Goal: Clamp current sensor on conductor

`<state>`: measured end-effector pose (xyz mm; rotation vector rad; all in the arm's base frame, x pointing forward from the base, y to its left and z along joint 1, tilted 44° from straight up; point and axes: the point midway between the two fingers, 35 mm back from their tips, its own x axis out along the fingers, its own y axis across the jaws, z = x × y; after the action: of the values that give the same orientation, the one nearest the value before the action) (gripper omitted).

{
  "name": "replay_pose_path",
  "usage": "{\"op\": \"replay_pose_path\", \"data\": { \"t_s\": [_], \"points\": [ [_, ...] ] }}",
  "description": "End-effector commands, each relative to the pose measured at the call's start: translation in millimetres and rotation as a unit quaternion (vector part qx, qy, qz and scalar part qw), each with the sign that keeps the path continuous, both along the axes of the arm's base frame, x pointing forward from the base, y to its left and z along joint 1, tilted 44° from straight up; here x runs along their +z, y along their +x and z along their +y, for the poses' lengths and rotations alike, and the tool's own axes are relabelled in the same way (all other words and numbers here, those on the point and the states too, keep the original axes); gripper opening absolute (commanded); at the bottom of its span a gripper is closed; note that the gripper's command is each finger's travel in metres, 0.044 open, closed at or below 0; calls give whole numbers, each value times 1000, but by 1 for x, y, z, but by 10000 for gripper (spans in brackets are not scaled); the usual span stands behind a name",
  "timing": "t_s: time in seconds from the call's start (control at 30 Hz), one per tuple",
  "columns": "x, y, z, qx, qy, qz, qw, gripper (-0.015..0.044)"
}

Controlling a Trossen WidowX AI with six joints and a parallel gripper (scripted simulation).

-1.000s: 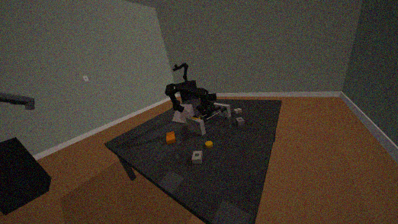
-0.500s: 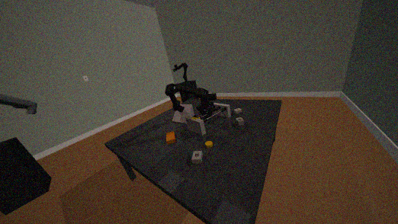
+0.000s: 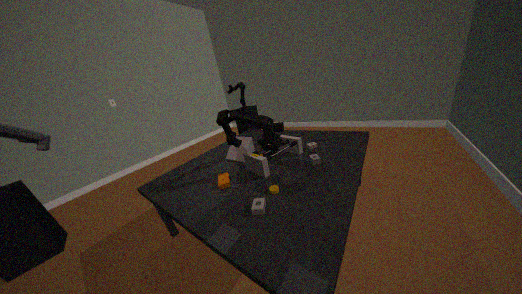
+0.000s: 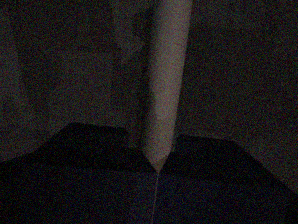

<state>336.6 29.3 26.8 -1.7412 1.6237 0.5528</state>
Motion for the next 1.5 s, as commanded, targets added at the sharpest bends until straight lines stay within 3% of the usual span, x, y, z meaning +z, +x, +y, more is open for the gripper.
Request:
{"op": "replay_pose_path", "data": {
  "t_s": [0.0, 0.87, 1.4, 1.43, 1.47],
  "points": [
    [-1, 0, 11, 10, 8, -1, 1000, 0],
    [-1, 0, 8, 9, 6, 0, 1000, 0],
    [0, 0, 10, 9, 6, 0, 1000, 420],
    [0, 0, 10, 8, 6, 0, 1000, 440],
    [0, 0, 9, 9, 7, -1, 1000, 414]
  ]
}}
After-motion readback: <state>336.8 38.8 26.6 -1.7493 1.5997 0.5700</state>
